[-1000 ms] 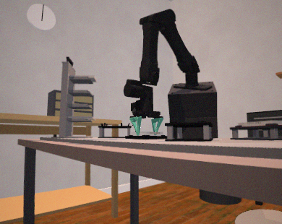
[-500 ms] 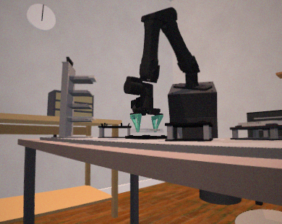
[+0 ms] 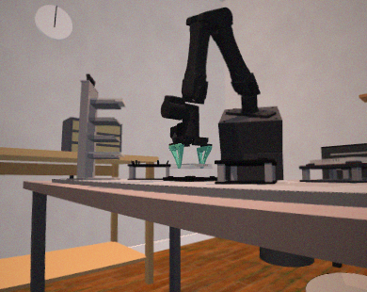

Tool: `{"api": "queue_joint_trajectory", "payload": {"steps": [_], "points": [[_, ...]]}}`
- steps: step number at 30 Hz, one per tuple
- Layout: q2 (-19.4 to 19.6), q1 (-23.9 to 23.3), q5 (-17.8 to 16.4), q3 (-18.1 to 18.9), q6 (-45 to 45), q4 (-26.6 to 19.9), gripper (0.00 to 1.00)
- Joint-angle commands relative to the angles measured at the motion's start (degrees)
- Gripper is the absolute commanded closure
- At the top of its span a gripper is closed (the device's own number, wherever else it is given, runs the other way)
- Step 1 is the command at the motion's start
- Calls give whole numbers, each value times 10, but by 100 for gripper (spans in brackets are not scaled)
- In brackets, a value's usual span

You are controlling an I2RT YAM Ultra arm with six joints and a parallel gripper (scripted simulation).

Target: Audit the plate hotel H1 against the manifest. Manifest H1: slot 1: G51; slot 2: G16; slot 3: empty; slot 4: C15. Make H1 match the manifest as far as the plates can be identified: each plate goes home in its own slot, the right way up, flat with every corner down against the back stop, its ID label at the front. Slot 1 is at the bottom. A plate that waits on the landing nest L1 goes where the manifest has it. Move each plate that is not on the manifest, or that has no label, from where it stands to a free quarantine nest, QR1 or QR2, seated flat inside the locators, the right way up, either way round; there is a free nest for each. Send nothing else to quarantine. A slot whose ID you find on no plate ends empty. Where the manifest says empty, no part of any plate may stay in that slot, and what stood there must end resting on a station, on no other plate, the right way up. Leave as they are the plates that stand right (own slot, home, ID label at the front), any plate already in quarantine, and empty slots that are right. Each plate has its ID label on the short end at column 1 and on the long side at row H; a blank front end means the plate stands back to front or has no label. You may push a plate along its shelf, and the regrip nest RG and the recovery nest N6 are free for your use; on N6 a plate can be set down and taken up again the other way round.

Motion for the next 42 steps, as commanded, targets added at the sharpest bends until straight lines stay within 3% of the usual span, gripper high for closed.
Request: {"api": "queue_joint_trajectory", "payload": {"steps": [1, 42], "points": [[-16, -6, 0, -1, -3, -13, 14], [-109, -30, -8, -16, -26, -98, 14]]}}
